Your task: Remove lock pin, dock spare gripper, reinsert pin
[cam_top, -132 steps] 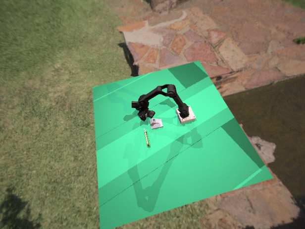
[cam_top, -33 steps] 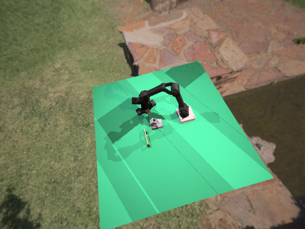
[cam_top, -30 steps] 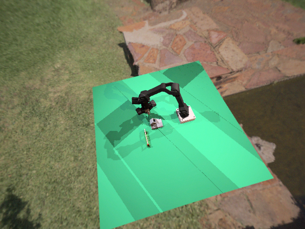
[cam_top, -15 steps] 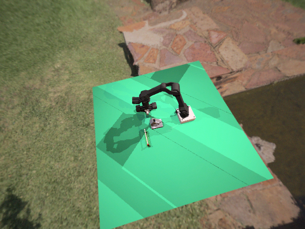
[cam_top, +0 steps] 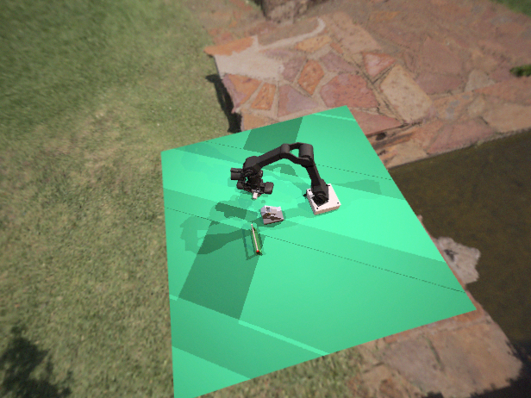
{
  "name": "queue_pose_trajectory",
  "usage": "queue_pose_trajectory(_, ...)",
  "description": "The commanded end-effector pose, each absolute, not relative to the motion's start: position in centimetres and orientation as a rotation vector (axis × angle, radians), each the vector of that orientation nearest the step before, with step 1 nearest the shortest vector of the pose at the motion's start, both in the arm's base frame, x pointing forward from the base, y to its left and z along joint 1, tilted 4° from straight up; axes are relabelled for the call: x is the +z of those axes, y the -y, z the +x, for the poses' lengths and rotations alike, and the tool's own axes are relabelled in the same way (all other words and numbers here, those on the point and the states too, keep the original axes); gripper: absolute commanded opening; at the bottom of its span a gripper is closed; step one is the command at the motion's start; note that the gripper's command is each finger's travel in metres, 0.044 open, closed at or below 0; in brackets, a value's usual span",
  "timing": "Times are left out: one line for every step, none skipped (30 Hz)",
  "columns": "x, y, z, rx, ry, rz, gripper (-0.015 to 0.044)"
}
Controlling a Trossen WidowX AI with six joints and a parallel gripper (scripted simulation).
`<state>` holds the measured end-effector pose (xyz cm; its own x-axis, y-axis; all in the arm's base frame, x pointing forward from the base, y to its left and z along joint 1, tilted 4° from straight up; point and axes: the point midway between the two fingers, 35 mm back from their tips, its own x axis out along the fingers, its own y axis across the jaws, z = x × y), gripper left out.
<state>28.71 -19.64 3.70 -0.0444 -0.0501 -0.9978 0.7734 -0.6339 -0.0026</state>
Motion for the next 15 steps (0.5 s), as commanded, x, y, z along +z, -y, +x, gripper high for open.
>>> queue_pose_trajectory(3.87,19.71,28.71,-1.798,-0.696,1.69,0.0)
queue_pose_trajectory(3.87,19.72,28.69,-1.814,-0.676,1.707,0.0)
queue_pose_trajectory(3.88,19.72,28.67,-1.829,-0.656,1.723,0.0)
queue_pose_trajectory(3.88,19.73,28.65,-1.845,-0.635,1.739,0.0)
queue_pose_trajectory(3.88,19.73,28.64,-1.861,-0.614,1.755,0.0)
queue_pose_trajectory(3.89,19.74,28.62,-1.877,-0.593,1.771,0.0)
queue_pose_trajectory(3.89,19.74,28.6,-1.892,-0.572,1.787,0.0)
queue_pose_trajectory(3.89,19.75,28.58,-1.907,-0.55,1.803,0.0)
queue_pose_trajectory(3.9,19.75,28.56,-1.922,-0.528,1.819,0.0)
queue_pose_trajectory(3.9,19.75,28.55,-1.938,-0.506,1.834,0.0)
queue_pose_trajectory(3.91,19.76,28.53,-1.953,-0.483,1.85,0.0)
queue_pose_trajectory(3.91,19.76,28.51,-1.967,-0.461,1.865,0.0)
queue_pose_trajectory(3.91,19.77,28.49,-1.982,-0.438,1.881,0.0)
queue_pose_trajectory(3.92,19.77,28.48,-1.997,-0.415,1.896,0.0)
queue_pose_trajectory(3.92,19.78,28.46,-2.011,-0.391,1.911,0.0)
